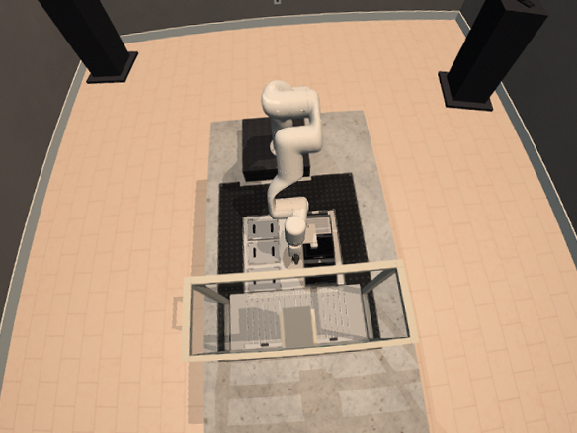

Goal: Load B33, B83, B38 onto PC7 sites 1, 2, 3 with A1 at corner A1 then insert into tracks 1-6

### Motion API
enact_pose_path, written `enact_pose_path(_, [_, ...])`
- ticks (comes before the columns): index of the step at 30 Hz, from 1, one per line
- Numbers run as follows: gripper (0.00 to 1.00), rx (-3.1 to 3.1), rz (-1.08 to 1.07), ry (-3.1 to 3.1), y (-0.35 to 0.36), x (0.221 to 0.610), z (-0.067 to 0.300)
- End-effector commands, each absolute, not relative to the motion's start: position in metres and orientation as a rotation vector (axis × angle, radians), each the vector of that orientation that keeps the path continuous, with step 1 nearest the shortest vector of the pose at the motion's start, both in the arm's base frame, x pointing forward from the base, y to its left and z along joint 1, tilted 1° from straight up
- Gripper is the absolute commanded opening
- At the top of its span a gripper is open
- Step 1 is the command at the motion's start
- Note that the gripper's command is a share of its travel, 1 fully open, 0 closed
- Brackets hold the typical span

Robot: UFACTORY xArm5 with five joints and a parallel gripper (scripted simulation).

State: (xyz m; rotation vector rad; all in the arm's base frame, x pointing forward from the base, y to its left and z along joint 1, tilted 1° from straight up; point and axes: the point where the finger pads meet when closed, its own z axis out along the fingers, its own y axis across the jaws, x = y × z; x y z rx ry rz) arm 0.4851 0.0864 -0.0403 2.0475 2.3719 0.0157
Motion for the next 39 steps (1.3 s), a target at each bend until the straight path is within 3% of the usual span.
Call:
enact_pose_path(1, [1.00, 2.054, 0.037, 2.380, 0.087, 0.487, -0.039])
enact_pose_path(39, [1.00, 2.054, 0.037, 2.380, 0.087, 0.487, -0.059])
